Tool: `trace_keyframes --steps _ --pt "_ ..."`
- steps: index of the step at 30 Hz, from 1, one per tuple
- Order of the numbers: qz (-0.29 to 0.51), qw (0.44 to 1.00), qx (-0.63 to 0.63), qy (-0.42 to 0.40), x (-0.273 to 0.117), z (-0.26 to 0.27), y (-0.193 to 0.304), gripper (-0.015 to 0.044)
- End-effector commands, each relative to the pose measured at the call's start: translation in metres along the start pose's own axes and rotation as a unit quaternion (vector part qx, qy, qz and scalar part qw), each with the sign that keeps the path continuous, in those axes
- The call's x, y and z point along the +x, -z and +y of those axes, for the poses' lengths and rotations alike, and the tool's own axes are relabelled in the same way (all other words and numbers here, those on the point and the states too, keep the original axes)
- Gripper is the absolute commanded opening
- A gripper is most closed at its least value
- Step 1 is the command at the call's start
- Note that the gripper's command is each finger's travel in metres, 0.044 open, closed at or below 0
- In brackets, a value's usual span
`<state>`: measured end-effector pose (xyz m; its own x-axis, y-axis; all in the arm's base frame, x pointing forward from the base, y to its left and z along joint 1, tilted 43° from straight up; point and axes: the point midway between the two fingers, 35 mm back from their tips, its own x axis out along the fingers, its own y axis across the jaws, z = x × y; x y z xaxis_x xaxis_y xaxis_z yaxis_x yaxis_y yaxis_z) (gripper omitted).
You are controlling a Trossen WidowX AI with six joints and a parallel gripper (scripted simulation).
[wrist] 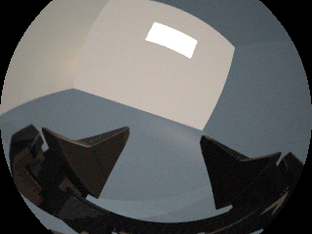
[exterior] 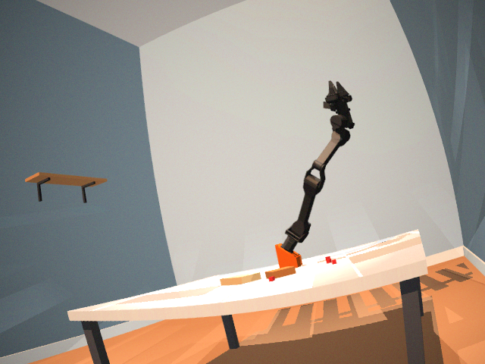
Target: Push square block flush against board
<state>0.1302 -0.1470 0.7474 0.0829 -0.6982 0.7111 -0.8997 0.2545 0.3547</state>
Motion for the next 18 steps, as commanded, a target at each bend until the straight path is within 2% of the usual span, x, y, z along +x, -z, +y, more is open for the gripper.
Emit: trace_keyframes --steps 1,4,15,18 --pt "0.0 1.0 0.0 0.0 0.0 0.0 0.0 0.0374" --pt "0.001 1.0 0.002 -0.008 0.0 0.005 -0.001 0.0295" --pt "0.023 0.99 0.04 -0.134 -0.011 0.085 -0.012 0.0006" --pt "0.028 0.983 0.059 -0.169 -0.019 0.107 -0.015 0.0"
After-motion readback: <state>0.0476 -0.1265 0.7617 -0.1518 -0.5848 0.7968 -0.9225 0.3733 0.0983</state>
